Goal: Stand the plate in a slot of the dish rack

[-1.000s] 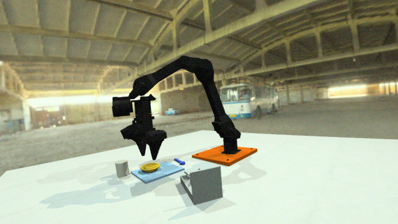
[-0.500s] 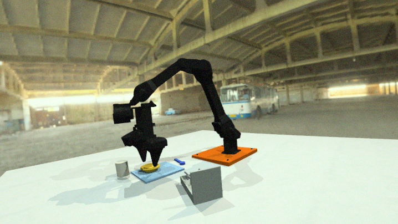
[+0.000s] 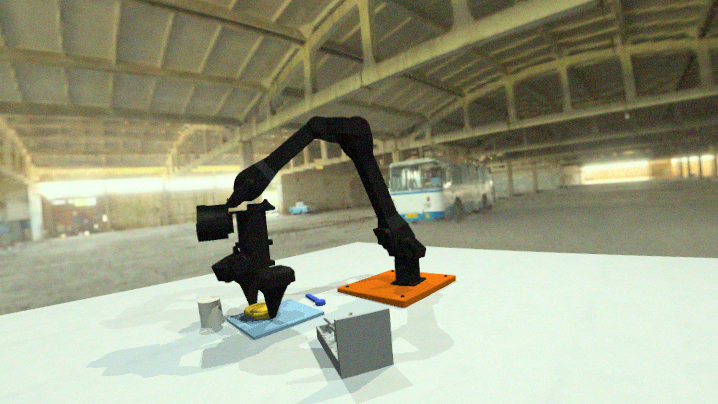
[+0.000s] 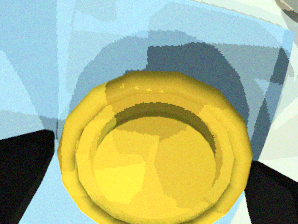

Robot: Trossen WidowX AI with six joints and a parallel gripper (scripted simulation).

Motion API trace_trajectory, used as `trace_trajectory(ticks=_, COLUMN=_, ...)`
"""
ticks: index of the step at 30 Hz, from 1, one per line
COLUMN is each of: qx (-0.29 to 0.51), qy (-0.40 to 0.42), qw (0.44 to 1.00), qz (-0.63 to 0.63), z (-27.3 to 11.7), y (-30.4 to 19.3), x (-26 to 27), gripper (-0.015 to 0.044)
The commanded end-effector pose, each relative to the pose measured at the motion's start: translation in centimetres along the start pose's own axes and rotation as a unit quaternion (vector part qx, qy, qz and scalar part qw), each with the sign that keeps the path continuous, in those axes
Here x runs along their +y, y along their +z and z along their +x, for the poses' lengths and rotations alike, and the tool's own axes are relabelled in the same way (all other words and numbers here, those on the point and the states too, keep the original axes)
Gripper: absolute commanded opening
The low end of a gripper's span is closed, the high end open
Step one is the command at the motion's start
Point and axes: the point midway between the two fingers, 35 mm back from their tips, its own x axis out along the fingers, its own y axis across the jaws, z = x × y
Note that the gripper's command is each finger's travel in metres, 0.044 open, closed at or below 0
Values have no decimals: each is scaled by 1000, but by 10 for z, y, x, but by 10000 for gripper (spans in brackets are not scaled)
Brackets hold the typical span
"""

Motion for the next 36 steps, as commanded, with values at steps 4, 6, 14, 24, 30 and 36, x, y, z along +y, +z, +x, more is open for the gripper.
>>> trace_trajectory(ticks=4, qx=2, qy=-2, qw=1000, qz=-2, z=2, y=0, x=-1, gripper=388)
trace_trajectory(ticks=6, qx=2, qy=-2, qw=1000, qz=-2, z=2, y=0, x=-1, gripper=375)
trace_trajectory(ticks=14, qx=2, qy=-2, qw=1000, qz=-2, z=2, y=0, x=-1, gripper=321)
trace_trajectory(ticks=24, qx=0, qy=-3, qw=1000, qz=-2, z=-28, y=8, x=-4, gripper=59)
trace_trajectory(ticks=30, qx=-1, qy=-3, qw=1000, qz=-2, z=-53, y=13, x=-5, gripper=0)
trace_trajectory(ticks=36, qx=-2, qy=-4, qw=1000, qz=-2, z=-77, y=15, x=-6, gripper=0)
